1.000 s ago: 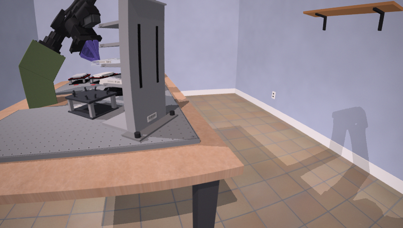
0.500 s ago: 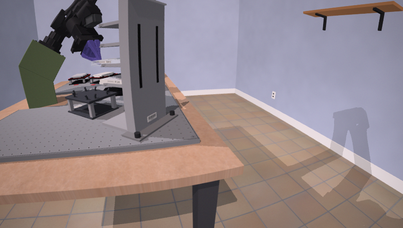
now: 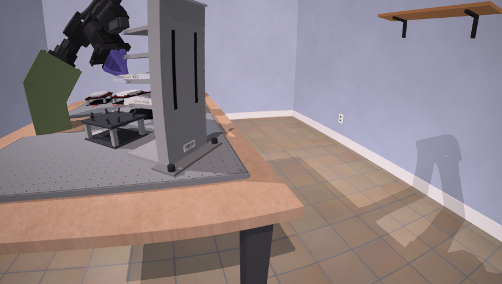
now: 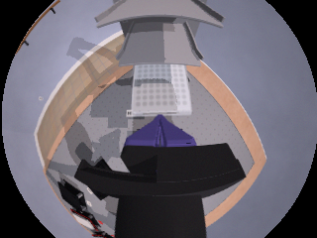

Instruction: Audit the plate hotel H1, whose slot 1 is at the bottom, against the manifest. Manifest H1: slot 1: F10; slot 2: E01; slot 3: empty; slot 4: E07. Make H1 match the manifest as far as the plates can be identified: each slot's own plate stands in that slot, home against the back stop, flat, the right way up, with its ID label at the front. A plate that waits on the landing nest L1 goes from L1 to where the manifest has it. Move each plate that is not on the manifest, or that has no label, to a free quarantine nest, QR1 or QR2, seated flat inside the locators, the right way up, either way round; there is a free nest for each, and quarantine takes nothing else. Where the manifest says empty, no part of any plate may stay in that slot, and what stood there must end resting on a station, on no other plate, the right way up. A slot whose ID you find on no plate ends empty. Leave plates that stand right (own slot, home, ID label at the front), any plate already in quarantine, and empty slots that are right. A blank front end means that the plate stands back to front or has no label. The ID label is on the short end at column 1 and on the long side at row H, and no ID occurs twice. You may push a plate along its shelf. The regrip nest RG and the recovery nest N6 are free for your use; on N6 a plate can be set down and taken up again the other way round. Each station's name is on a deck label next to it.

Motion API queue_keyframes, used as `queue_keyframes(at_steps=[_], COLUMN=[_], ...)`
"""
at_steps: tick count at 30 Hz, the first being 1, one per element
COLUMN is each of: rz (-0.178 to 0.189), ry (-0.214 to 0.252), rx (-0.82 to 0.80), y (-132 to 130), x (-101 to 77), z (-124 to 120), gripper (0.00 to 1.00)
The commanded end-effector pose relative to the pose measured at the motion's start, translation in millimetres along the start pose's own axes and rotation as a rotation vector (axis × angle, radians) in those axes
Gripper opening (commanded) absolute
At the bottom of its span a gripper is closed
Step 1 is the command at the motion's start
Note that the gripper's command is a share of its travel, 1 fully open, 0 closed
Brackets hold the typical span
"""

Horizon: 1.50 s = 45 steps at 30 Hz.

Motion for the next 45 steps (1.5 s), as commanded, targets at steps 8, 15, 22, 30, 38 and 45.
queue_keyframes(at_steps=[8,15,22,30,38,45], rz=[0.004,0.004,0.005,0.005,0.002,0.004], ry=[-0.02,-0.013,-0.013,-0.016,-0.017,-0.013], rx=[-0.012,-0.007,-0.007,-0.009,-0.008,-0.006], y=[-1.9,-2.3,-2.7,-3.3,-5.7,-5.3], x=[12.7,16.4,19.8,22.7,25.9,28.7], z=[16.5,18.1,21.2,25.1,29.1,30.3], gripper=[0.0,0.0,0.0,0.0,0.0,0.0])
Point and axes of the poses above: the point where the finger pads meet when closed, its own x axis out along the fingers, its own y axis across the jaws, z = x × y, the point moved 1 cm from there along -x, back along the fingers, and after that the axes turned 15 degrees about -x, right-handed, at the moved point
